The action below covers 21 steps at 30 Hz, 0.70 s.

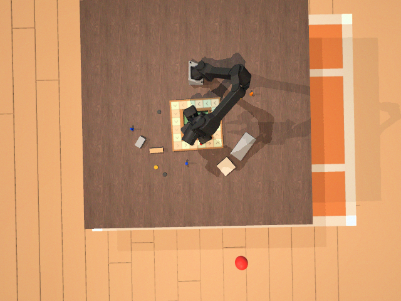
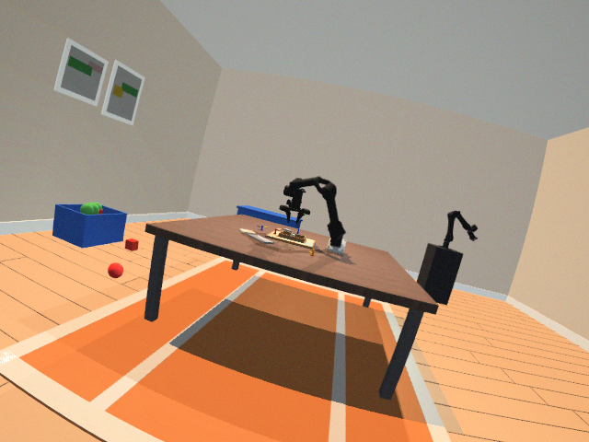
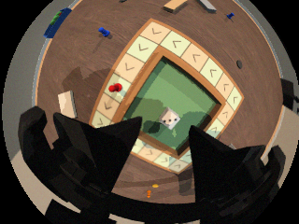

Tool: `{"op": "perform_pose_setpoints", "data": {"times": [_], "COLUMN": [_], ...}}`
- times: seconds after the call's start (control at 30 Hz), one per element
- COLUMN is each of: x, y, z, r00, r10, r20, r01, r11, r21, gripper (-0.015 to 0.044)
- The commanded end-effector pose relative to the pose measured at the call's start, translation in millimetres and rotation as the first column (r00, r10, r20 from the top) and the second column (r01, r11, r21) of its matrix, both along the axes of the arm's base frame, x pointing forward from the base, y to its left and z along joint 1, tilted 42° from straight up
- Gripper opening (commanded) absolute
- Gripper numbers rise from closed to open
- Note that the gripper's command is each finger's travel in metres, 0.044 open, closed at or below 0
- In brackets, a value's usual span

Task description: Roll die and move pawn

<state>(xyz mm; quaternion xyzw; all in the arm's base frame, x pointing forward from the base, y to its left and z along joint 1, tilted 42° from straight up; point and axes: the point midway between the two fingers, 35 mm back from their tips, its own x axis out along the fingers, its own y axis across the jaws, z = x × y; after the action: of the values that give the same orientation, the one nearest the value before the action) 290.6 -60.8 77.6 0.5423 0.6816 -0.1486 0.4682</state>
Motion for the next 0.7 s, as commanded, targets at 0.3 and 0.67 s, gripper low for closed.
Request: {"op": "perform_pose_setpoints", "data": {"times": [0.3,0.67], "x": [86,87], "y": [30,28], "z": [1,-1], "r00": [0.205,0.205], "r10": [0.746,0.746], "r20": [0.634,0.634], "r01": [-0.747,-0.747], "r11": [0.538,0.538], "r21": [-0.391,-0.391], "gripper": [0.0200,0.0200]}}
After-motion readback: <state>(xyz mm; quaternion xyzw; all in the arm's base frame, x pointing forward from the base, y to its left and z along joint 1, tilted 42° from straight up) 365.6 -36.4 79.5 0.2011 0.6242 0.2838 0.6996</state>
